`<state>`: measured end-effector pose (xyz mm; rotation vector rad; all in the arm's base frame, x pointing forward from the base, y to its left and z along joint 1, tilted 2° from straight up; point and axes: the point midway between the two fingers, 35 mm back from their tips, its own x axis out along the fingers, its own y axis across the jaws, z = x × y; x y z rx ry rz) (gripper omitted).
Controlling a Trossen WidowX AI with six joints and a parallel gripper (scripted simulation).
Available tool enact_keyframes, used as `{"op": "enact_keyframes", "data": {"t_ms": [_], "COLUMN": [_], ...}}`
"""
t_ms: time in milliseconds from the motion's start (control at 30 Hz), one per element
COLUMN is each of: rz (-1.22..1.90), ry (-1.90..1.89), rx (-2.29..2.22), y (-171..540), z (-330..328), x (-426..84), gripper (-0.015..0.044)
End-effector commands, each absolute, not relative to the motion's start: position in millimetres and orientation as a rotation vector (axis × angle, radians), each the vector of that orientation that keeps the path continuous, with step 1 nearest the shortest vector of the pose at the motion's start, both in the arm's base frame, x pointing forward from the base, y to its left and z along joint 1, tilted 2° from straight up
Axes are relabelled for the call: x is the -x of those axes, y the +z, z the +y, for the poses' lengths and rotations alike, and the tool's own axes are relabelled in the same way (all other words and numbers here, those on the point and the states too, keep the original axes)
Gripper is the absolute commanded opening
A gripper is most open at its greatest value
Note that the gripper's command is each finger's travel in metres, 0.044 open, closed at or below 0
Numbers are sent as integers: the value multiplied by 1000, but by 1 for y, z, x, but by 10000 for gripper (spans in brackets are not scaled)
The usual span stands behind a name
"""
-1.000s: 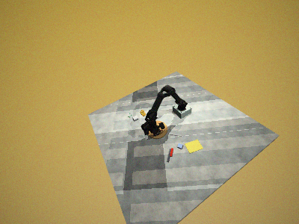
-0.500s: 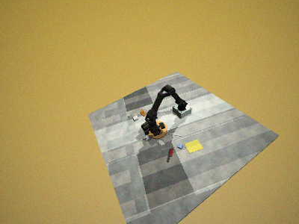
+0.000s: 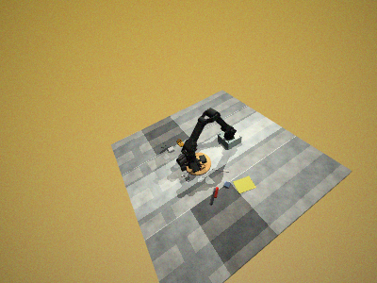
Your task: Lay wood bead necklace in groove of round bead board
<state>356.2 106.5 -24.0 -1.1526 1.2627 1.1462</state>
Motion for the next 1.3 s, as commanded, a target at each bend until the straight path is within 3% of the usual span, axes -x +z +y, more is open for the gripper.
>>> {"op": "enact_keyframes", "data": {"t_ms": [0, 233, 800, 1267], "rz": [1263, 1263, 1261, 1263], "ry": [1139, 1139, 1144, 1139], "rx": [1152, 1152, 1153, 1152], "y": [-23, -31, -26, -23], "z": [107, 107, 107, 107], "x": [-359, -359, -358, -358], "gripper": [0, 0, 440, 440]}}
